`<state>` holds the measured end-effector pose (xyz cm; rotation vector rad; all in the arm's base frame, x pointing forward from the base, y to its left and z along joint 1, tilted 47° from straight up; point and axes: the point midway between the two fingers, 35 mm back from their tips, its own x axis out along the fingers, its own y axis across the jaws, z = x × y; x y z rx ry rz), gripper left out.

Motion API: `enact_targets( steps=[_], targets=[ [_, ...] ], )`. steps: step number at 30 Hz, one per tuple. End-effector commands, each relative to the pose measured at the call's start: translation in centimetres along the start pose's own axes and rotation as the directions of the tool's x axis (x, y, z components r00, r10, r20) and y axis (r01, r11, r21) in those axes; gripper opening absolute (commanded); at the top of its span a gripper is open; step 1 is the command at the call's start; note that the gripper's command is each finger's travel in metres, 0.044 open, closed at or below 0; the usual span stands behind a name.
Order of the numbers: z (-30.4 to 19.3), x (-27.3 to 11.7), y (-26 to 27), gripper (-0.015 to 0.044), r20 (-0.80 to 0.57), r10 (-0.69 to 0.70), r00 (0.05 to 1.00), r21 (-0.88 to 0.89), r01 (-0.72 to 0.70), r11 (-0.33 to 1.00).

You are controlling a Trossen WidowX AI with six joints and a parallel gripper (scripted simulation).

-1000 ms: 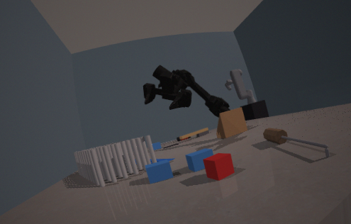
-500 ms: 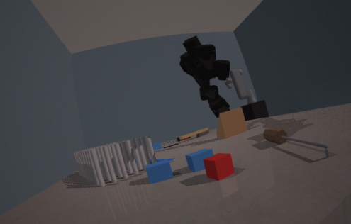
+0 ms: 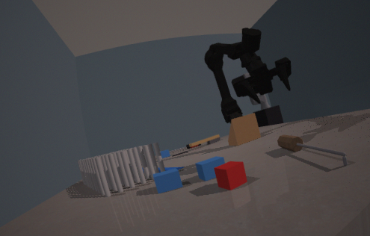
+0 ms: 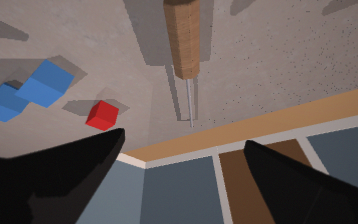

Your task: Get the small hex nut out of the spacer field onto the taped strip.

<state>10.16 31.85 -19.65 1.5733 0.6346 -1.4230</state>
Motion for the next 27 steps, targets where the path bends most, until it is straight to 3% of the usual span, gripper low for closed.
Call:
enact_targets(
  steps=[1,7,12,27],
  targets=[
    [1.0,0.6,-1.7,0.0440,0.039,0.011,0.999,-0.199,-0.003,0.980],
    [1.1,0.9,-1.6,0.0440,0.039,0.011,0.999,-0.199,-0.003,0.980],
    [3.8,5.6,0.1,0.0440,0.039,0.012,0.999,-0.199,-0.004,0.980],
    [3.9,5.7,0.1,0.0440,0.039,0.012,0.999,-0.199,-0.005,0.980]
  ],
)
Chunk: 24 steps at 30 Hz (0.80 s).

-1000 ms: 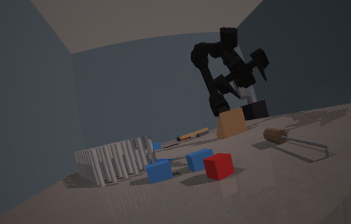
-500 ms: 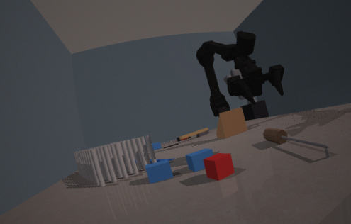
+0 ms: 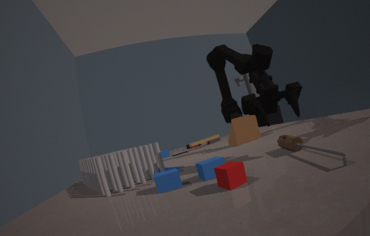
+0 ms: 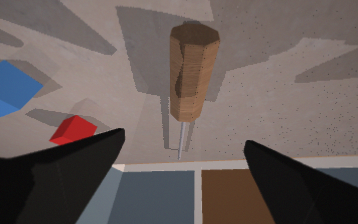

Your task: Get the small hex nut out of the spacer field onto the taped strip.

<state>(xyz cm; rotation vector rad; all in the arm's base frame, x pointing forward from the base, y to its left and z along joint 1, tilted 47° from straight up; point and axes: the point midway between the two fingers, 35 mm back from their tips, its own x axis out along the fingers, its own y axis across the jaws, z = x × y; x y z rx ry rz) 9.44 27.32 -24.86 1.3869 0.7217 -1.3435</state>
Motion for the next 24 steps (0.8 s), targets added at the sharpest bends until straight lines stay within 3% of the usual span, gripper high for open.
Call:
enact_targets(
  steps=[1,3,9,24],
  targets=[
    [-0.02,0.03,0.06,0.0440,-0.002,0.004,1.000,-0.003,-0.004,1.000],
    [-0.28,0.20,-0.14,0.0440,-0.002,0.003,1.000,-0.003,-0.003,1.000],
    [-0.28,0.20,-0.14,0.0282,-0.002,0.003,1.000,-0.003,-0.003,1.000],
    [0.06,0.85,-0.13,0.0280,-0.002,0.003,1.000,-0.003,-0.003,1.000]
  ],
)
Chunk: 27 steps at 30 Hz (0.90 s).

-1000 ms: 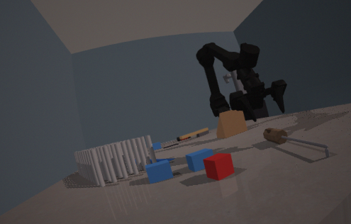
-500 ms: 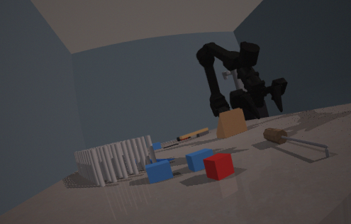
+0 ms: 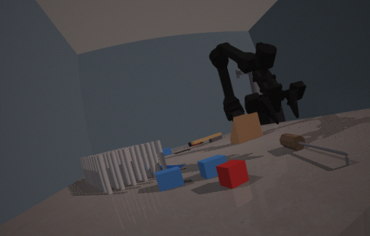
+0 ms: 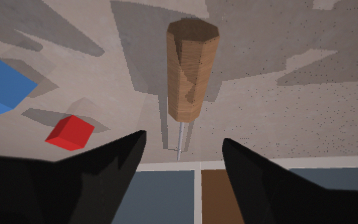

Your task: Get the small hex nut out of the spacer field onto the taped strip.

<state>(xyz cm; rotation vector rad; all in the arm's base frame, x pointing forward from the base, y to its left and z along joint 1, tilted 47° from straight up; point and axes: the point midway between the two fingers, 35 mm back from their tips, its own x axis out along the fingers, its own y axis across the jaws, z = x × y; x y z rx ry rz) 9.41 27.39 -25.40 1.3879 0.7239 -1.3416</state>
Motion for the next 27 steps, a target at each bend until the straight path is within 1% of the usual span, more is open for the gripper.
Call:
enact_targets(
  steps=[1,27],
  targets=[
    [0.3,0.5,0.1,0.0280,0.000,0.004,1.000,-0.002,-0.004,1.000],
    [2.7,4.1,0.1,0.0280,0.000,0.004,1.000,-0.002,-0.004,1.000]
  ],
)
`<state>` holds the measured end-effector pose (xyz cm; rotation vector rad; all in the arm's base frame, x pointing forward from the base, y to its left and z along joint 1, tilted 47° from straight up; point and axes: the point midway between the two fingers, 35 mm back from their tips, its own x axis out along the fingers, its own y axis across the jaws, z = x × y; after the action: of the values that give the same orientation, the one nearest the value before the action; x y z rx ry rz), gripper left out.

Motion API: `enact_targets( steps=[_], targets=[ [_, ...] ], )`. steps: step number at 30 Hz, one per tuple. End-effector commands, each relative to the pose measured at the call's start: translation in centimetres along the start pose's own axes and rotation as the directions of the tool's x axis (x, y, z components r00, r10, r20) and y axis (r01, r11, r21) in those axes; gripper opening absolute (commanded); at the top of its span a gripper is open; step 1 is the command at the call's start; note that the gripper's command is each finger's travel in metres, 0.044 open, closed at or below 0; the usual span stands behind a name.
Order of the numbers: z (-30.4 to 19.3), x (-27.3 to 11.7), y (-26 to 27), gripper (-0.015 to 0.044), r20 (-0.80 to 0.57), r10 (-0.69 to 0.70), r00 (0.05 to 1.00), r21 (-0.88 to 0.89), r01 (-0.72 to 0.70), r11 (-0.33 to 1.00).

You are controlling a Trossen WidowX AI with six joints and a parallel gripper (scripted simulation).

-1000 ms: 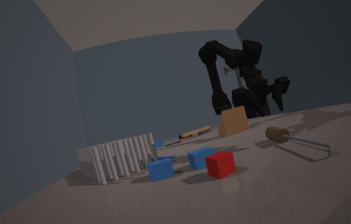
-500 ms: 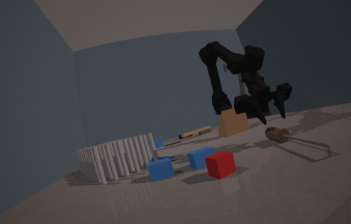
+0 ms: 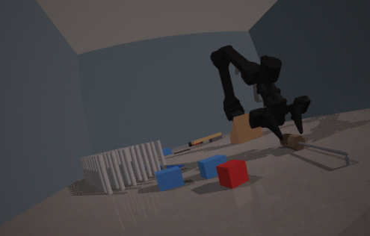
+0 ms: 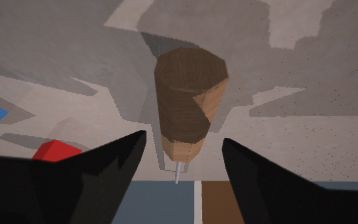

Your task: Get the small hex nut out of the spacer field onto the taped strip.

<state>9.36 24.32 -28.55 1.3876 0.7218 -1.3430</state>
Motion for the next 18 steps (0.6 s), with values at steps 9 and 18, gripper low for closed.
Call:
enact_targets(
  steps=[9,18],
  targets=[
    [1.2,1.5,0.1,0.0280,-0.001,0.004,1.000,-0.004,-0.004,1.000],
    [1.5,1.8,0.1,0.0168,-0.001,0.004,1.000,-0.004,-0.004,1.000]
  ],
)
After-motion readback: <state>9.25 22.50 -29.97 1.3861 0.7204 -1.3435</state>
